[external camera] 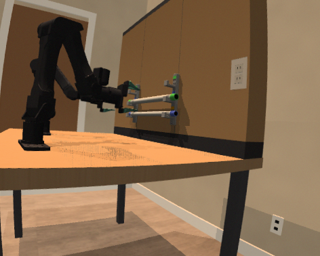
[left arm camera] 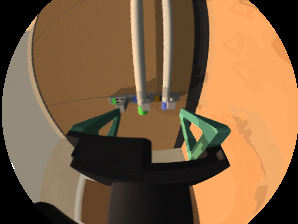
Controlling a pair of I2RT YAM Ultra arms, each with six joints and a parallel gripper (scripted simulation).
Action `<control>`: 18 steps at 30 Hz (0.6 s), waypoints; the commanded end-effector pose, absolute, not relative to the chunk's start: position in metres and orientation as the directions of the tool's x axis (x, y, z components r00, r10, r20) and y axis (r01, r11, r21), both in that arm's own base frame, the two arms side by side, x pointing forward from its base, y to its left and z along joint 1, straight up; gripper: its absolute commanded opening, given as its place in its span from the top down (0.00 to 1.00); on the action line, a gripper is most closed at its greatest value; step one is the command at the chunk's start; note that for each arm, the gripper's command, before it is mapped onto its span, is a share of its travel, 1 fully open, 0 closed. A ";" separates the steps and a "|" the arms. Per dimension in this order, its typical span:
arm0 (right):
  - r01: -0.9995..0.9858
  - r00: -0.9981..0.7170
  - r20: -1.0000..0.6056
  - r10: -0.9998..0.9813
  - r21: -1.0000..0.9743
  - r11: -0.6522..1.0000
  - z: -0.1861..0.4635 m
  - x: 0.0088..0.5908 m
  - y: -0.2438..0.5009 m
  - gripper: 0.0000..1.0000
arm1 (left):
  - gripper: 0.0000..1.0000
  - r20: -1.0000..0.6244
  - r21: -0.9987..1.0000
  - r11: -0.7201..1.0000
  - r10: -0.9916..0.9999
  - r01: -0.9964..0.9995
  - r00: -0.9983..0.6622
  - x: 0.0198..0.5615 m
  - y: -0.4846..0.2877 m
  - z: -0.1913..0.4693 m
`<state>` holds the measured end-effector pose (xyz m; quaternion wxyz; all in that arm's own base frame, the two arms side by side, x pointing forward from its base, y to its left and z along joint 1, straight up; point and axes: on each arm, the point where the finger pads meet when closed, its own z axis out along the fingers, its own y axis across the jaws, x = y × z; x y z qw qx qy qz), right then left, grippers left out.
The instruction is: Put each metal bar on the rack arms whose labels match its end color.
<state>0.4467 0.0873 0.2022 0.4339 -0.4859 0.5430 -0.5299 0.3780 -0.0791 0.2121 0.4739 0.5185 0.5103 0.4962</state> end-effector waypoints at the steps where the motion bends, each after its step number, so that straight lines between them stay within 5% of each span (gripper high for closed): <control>1: 0.000 -0.148 0.000 -0.989 -1.000 0.000 0.217 0.460 0.088 0.00 | 0.00 0.000 1.000 0.000 1.000 0.000 -0.014 0.386 -0.077 0.217; 18: 0.000 -0.148 0.000 -0.989 -1.000 0.000 0.187 0.493 0.083 0.00 | 0.00 0.000 1.000 0.000 1.000 0.000 -0.014 0.419 -0.076 0.187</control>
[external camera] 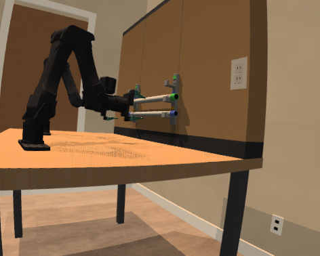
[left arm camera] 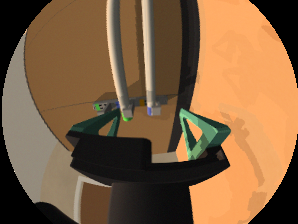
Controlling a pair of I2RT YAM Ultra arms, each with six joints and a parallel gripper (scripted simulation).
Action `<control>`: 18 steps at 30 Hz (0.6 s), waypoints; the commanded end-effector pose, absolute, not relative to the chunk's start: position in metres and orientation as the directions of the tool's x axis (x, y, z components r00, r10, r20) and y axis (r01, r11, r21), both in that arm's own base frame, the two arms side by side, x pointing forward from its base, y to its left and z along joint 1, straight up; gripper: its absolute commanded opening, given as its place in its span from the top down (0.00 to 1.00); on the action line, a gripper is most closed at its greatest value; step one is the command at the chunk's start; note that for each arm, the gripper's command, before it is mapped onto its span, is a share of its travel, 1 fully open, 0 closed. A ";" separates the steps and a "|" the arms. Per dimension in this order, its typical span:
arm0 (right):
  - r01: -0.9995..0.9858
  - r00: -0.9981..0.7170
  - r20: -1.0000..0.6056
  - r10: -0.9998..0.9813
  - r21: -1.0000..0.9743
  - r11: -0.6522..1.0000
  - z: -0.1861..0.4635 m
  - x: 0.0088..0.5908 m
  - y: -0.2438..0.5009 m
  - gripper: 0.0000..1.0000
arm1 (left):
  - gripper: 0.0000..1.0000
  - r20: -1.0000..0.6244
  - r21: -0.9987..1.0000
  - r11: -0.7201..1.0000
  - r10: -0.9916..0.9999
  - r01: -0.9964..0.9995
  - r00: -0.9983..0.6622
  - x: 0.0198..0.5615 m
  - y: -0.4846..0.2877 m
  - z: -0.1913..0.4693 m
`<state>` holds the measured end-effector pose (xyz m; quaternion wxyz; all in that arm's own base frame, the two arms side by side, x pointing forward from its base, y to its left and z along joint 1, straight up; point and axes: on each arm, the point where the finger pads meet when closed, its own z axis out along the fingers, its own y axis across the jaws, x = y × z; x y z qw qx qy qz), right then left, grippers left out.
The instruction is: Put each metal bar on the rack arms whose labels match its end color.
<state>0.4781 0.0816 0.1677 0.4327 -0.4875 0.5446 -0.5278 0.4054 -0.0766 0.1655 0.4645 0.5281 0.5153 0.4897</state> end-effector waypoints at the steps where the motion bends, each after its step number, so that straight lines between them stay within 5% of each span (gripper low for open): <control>1: 0.000 -0.148 0.000 -0.989 -1.000 0.000 0.185 0.495 0.082 0.00 | 0.00 0.000 1.000 0.000 1.000 0.000 -0.014 0.421 -0.076 0.185; 18: 0.000 -0.148 0.000 -0.989 -1.000 0.000 0.167 0.515 0.079 0.00 | 0.00 0.000 1.000 0.000 1.000 0.000 -0.014 0.441 -0.076 0.167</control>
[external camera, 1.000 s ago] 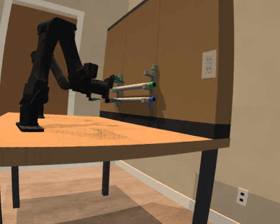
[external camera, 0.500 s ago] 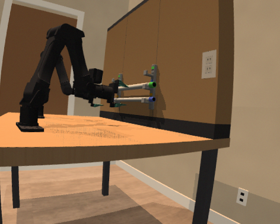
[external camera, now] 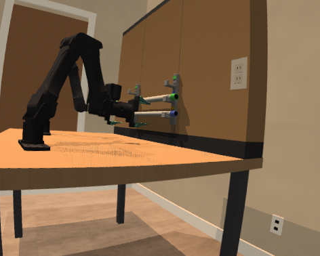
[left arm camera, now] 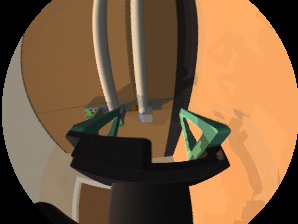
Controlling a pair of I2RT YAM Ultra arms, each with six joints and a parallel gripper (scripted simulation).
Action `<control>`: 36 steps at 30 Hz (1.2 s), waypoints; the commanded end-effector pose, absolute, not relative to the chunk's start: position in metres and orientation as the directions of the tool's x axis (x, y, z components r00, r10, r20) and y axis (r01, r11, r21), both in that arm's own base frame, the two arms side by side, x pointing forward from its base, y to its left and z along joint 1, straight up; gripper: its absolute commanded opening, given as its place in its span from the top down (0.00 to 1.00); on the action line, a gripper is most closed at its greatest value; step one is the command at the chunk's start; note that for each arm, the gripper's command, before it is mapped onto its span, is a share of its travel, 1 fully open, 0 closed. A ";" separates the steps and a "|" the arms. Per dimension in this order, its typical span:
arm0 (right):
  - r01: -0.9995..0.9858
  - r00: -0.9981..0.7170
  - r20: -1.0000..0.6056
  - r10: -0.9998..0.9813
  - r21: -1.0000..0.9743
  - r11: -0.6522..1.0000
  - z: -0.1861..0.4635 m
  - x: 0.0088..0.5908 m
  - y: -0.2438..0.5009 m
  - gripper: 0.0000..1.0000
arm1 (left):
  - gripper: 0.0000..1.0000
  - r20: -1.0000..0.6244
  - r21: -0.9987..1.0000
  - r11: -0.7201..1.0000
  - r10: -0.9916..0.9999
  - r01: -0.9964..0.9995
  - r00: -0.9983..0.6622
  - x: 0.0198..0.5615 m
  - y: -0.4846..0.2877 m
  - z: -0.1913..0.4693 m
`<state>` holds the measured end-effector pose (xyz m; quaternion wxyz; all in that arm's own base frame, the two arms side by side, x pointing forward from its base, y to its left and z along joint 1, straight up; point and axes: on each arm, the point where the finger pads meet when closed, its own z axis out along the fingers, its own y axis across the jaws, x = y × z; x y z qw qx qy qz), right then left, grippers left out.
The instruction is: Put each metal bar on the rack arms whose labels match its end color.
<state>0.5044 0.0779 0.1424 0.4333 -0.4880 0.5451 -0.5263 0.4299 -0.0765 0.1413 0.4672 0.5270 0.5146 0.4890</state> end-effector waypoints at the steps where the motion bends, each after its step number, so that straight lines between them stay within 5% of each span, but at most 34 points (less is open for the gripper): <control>1: 0.000 -0.148 0.000 -0.989 -1.000 0.000 0.167 0.515 0.079 0.00 | 0.00 0.000 1.000 0.000 1.000 0.000 -0.014 0.441 -0.076 0.167; 36: 0.000 -0.148 0.000 -0.989 -1.000 0.000 0.181 0.515 0.079 0.00 | 0.00 0.000 1.000 0.000 1.000 0.000 -0.014 0.441 -0.076 0.181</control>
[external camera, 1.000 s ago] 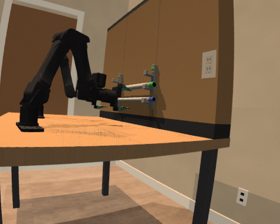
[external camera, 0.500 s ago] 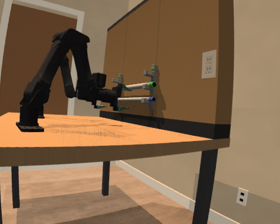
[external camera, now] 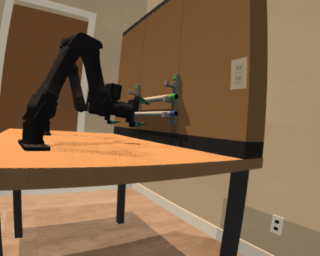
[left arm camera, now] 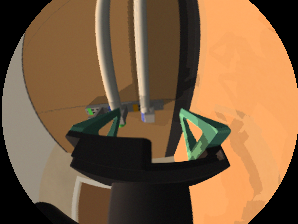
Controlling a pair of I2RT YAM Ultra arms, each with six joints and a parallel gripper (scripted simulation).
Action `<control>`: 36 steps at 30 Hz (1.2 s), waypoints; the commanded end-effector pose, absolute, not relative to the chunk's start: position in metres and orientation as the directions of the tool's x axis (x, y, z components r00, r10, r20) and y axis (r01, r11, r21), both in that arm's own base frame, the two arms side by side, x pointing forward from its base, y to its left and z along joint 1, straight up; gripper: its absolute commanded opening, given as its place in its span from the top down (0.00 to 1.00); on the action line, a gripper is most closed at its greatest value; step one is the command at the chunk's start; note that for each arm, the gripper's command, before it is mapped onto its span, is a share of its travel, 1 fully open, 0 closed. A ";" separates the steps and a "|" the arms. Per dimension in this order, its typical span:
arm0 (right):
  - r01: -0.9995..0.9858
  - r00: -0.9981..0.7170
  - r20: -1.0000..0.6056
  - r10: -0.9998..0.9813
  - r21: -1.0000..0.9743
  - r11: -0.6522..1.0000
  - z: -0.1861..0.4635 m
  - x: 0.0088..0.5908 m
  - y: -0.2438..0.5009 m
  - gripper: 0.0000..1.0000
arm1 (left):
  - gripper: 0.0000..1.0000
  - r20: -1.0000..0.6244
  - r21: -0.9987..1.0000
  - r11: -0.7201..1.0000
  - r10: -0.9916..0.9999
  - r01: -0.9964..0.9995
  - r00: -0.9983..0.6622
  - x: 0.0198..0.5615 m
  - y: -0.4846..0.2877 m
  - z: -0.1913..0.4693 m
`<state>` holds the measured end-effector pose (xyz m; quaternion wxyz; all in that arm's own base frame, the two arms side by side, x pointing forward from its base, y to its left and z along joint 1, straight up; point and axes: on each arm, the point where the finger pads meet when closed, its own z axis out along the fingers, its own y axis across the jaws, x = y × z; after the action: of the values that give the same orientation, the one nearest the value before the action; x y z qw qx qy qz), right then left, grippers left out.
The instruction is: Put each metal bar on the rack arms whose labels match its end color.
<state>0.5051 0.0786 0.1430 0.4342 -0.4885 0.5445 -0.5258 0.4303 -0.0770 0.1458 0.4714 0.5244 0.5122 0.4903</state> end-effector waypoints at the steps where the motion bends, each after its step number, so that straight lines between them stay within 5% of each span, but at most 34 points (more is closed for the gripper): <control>1: 0.000 -0.148 0.000 -0.989 -1.000 0.000 0.182 0.515 0.079 0.00 | 0.00 0.000 1.000 0.000 1.000 0.000 -0.014 0.441 -0.076 0.182; 36: 0.000 -0.148 0.000 -0.989 -1.000 0.000 0.234 0.515 0.079 0.00 | 0.00 0.000 1.000 0.000 1.000 0.000 -0.014 0.441 -0.076 0.234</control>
<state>0.5096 0.0800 0.1953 0.4365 -0.4864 0.5433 -0.5270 0.4357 -0.0787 0.2032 0.4790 0.5171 0.5084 0.4947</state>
